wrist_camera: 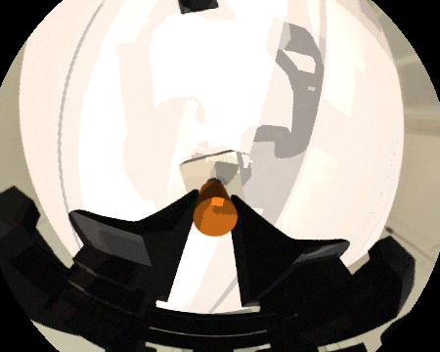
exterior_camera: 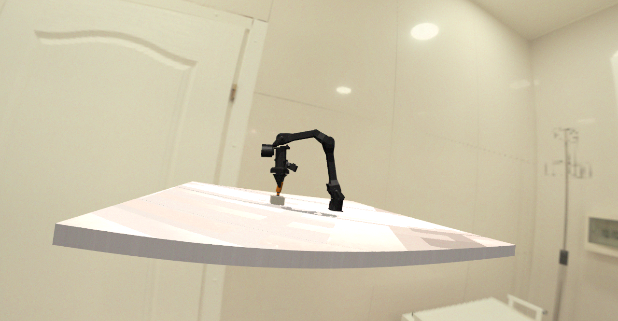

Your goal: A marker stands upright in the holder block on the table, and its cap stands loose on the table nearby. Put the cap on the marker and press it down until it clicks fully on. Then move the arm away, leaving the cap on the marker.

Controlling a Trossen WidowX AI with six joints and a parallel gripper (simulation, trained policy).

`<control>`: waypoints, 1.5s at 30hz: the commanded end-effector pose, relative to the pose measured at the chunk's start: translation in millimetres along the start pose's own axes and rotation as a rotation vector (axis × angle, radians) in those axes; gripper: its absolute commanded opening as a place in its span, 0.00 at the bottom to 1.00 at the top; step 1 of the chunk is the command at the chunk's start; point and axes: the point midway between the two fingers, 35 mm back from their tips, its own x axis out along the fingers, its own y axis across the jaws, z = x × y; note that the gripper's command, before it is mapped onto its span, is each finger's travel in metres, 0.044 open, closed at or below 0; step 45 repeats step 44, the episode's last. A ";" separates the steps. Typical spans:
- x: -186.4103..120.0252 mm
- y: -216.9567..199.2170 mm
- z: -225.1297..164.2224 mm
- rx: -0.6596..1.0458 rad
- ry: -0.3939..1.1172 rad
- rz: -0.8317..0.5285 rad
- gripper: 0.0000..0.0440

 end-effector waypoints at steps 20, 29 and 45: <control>14.9 1.8 27.4 -0.046 -0.098 -0.009 0.58; 7.4 0.3 31.6 -0.069 -0.047 -0.032 1.00; -38.6 -1.1 30.0 -0.078 0.092 -0.082 1.00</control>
